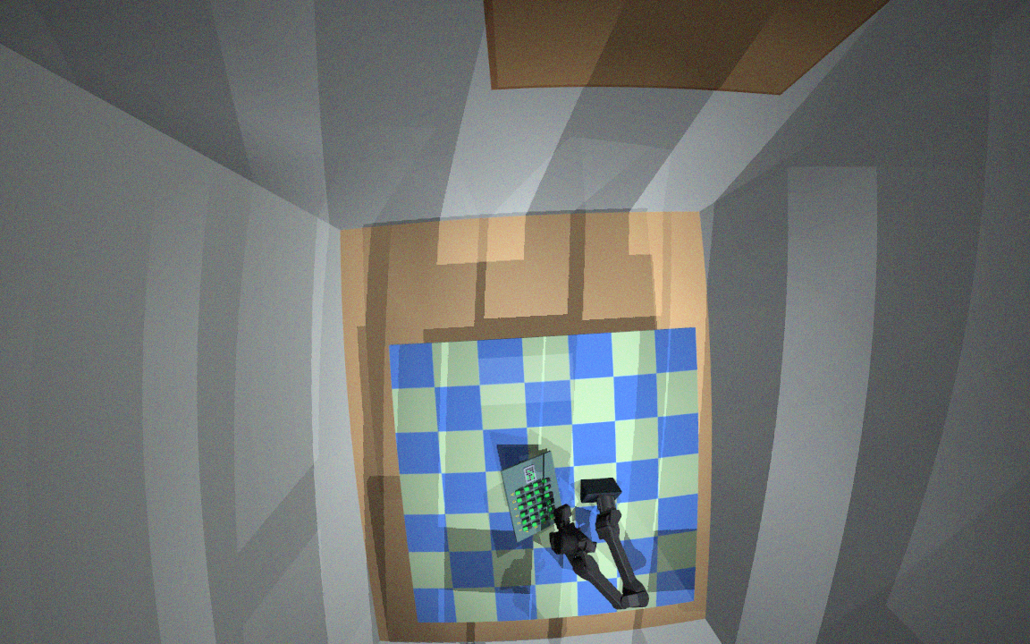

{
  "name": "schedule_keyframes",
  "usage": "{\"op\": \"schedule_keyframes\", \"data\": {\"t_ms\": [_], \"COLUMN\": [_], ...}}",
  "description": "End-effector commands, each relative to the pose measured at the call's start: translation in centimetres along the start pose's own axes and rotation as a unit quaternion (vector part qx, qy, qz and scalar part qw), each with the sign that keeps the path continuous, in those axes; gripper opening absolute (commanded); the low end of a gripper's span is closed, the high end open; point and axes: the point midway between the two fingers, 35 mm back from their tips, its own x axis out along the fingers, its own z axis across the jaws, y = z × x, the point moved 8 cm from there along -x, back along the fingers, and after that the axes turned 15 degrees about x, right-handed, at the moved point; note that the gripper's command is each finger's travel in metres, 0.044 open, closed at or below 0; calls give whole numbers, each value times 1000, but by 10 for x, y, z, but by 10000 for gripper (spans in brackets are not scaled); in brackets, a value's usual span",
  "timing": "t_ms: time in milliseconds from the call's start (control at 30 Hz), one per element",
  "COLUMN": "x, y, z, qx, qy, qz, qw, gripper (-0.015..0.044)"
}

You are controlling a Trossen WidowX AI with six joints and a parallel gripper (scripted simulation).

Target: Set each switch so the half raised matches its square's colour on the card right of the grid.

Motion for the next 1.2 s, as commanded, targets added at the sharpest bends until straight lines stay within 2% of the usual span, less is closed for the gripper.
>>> {"op": "schedule_keyframes", "data": {"t_ms": [0,500,1167], "x": [8,24,25], "y": [1,1,1], "z": [1,1,1], "qx": [1,1,1], "qy": [-3,-3,-3], "qz": [0,0,0], "qw": [1000,1000,1000], "gripper": [0,0,0]}}
